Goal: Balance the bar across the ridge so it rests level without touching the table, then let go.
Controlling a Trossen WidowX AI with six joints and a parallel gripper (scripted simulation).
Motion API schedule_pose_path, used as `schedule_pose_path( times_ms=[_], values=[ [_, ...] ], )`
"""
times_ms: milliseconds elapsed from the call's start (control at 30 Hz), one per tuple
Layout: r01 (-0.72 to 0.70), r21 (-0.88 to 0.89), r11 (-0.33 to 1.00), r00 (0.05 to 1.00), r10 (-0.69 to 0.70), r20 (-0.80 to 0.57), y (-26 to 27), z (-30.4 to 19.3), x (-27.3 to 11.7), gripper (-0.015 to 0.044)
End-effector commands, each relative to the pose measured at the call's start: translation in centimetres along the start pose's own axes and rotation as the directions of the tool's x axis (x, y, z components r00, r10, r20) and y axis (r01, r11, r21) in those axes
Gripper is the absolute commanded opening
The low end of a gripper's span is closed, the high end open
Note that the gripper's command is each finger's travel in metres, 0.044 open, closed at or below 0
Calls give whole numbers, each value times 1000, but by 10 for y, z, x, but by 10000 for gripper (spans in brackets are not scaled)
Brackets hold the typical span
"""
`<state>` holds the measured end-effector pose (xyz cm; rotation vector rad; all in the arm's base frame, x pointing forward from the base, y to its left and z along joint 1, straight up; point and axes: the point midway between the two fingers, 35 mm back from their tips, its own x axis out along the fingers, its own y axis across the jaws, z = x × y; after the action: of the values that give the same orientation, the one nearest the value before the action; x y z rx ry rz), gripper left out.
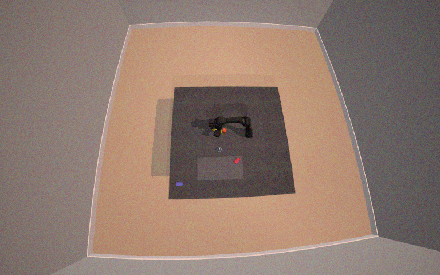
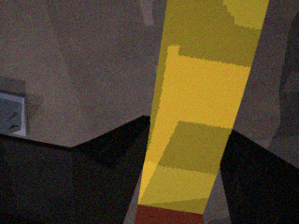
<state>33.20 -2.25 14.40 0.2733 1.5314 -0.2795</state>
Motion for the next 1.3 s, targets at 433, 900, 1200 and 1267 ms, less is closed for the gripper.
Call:
schedule_pose_path(
  times_ms=[433,900,1200,1267],
  values=[
    [-6,-629,777,1000,11,4,38,1,-4,0],
    [-1,-945,327,1000,13,3,73,-2,-5,0],
    [3,-1000,-25,1000,15,3,97,-8,-5,0],
    [4,-994,-105,1000,16,3,102,-10,-5,0]
  ],
)
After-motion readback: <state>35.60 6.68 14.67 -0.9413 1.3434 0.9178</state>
